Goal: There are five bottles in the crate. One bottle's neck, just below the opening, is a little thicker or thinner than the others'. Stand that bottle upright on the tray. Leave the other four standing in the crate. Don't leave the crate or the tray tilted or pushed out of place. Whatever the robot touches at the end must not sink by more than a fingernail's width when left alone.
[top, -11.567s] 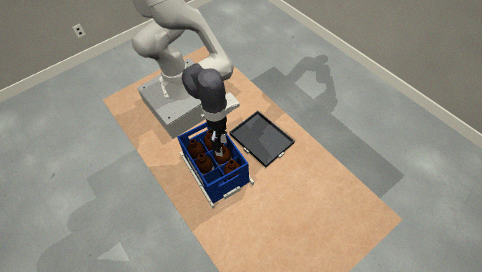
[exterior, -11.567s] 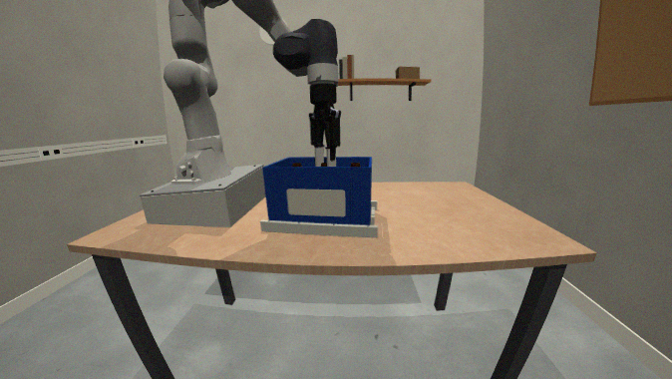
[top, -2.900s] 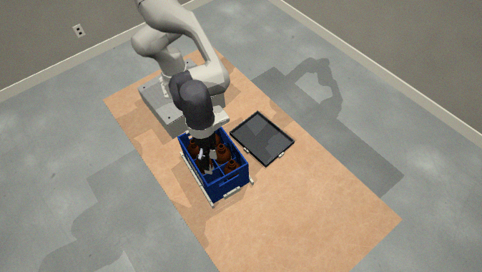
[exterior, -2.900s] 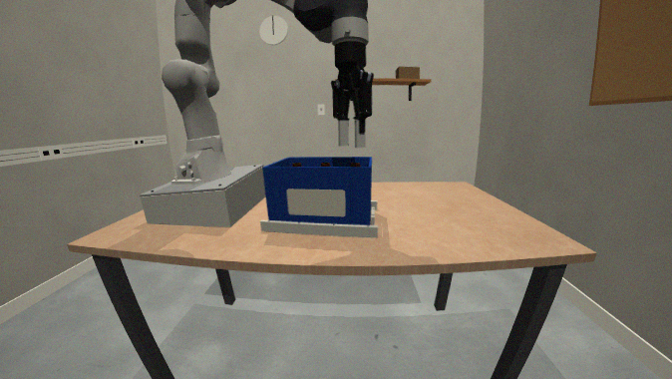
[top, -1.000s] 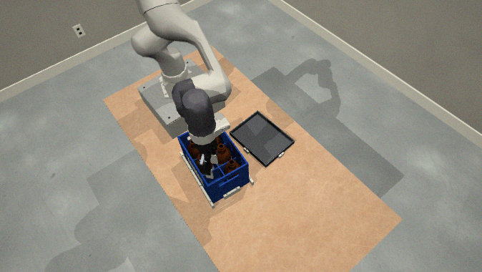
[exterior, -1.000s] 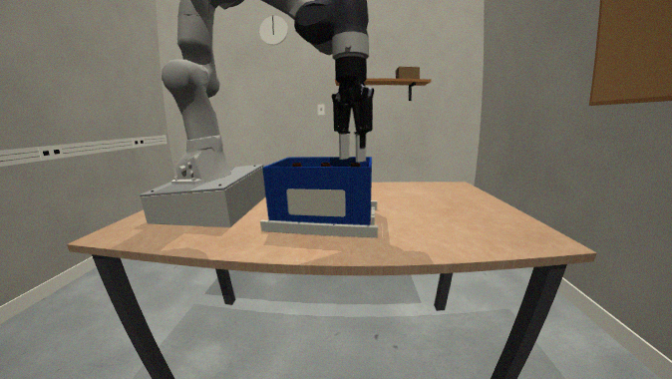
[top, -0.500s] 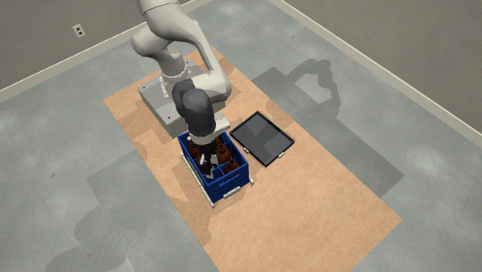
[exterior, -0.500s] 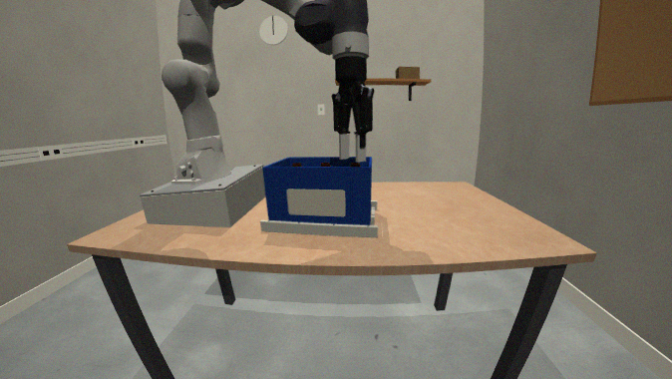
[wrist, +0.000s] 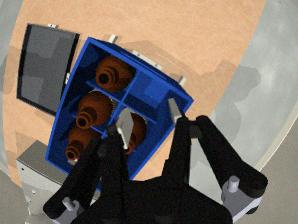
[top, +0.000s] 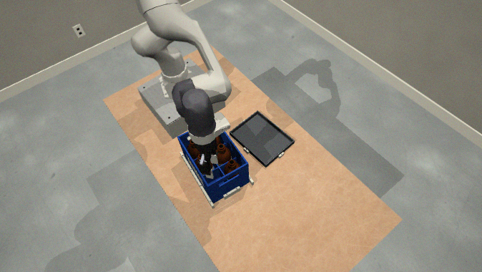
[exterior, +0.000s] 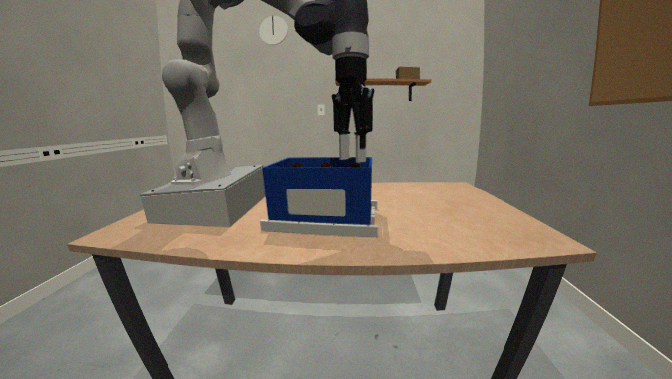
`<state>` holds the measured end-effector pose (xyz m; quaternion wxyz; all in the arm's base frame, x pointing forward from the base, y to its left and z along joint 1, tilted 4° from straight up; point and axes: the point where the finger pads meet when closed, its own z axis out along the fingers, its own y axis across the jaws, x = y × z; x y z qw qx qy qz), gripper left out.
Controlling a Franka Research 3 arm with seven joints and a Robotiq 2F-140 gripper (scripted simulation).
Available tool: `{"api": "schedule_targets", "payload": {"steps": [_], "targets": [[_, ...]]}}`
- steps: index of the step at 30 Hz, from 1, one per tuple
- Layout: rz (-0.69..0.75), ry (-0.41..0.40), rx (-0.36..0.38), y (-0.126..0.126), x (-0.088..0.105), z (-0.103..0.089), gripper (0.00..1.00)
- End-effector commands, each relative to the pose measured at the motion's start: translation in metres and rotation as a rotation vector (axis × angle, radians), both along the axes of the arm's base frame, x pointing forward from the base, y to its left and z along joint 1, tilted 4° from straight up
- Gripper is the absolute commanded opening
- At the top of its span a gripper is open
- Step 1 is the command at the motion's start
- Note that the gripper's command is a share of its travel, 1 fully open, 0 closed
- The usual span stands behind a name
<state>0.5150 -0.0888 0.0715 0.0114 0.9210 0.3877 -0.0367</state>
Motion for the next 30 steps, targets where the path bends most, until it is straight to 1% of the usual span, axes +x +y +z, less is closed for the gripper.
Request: {"api": "schedule_targets", "payload": {"steps": [1, 12, 30], "targets": [[0.001, 0.0, 0.002, 0.0, 0.0, -0.001, 0.44], [0.001, 0.0, 0.002, 0.0, 0.0, -0.006, 0.44], [0.001, 0.0, 0.002, -0.001, -0.002, -0.025, 0.44]]}}
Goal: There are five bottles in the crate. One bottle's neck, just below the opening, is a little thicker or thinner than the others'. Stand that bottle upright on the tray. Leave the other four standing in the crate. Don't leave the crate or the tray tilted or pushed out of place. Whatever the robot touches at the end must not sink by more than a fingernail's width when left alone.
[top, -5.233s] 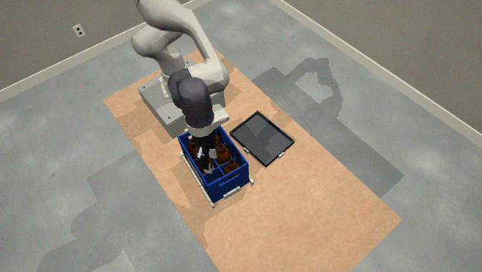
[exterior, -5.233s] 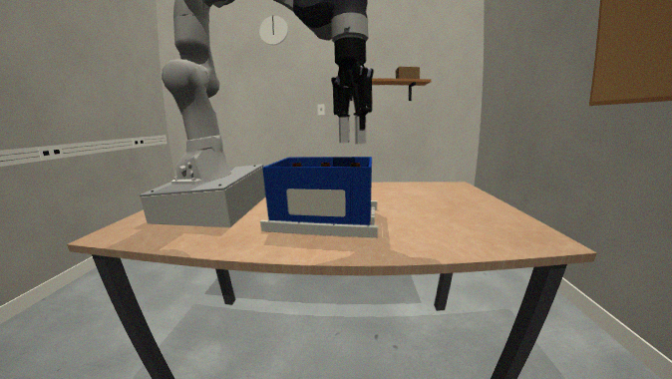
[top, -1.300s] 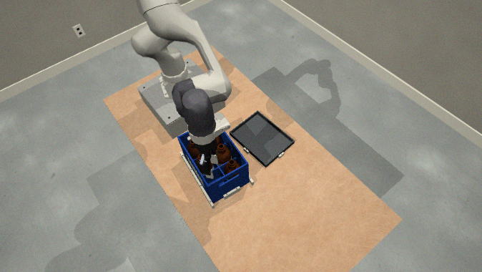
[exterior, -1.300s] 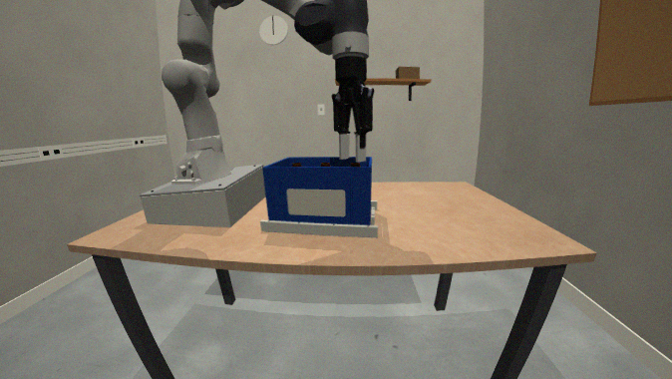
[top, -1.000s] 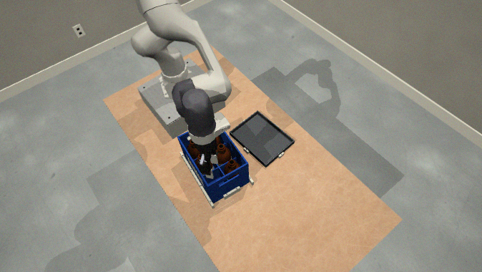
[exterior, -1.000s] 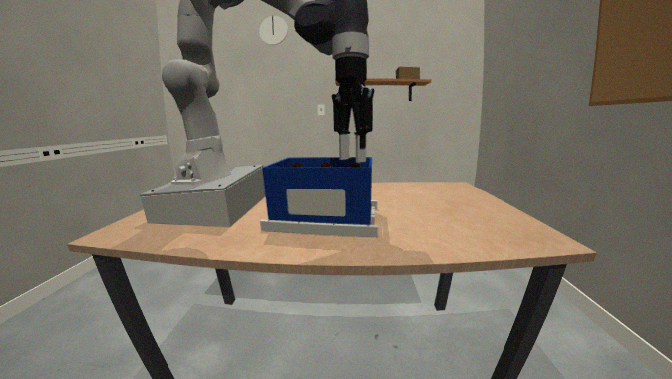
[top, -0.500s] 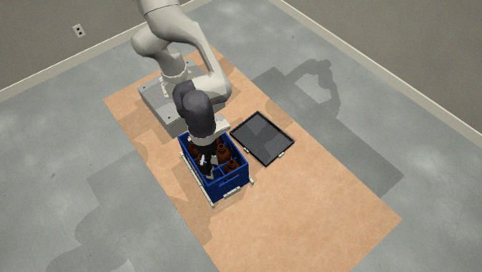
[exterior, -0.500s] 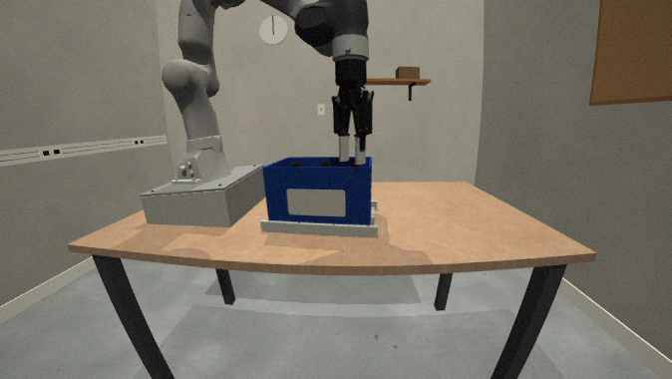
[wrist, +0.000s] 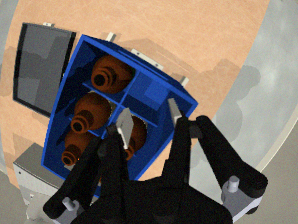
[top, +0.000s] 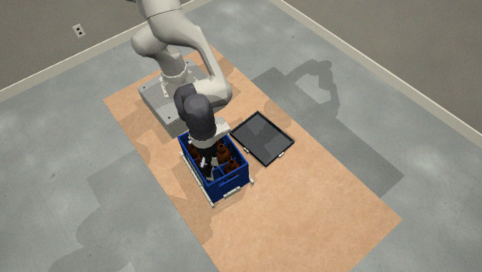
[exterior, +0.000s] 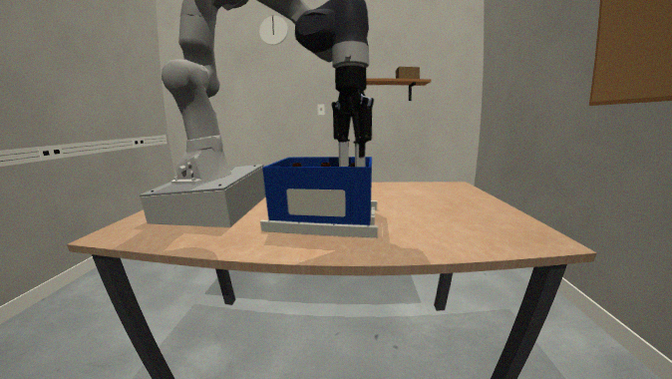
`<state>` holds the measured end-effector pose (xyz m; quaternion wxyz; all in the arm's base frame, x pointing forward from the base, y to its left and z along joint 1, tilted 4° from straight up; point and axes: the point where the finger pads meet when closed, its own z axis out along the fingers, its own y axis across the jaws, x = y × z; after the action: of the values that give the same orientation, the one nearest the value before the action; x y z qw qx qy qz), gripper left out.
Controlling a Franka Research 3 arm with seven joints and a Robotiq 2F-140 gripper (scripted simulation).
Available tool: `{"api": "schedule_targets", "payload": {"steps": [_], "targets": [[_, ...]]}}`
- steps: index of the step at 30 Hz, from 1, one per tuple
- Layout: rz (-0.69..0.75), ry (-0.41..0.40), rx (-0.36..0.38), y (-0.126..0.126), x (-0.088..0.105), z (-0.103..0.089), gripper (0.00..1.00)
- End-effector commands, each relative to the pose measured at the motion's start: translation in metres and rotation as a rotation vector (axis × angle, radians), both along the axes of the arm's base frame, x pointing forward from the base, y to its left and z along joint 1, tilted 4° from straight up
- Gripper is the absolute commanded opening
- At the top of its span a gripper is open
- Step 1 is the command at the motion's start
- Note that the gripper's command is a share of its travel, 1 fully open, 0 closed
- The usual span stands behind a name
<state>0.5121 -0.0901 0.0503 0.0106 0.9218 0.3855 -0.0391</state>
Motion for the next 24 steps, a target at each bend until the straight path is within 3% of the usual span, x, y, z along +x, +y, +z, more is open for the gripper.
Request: {"api": "schedule_targets", "payload": {"steps": [1, 24], "targets": [[0.006, -0.006, 0.002, 0.0, 0.001, -0.005, 0.44], [0.006, -0.006, 0.002, -0.001, 0.0, -0.022, 0.44]]}}
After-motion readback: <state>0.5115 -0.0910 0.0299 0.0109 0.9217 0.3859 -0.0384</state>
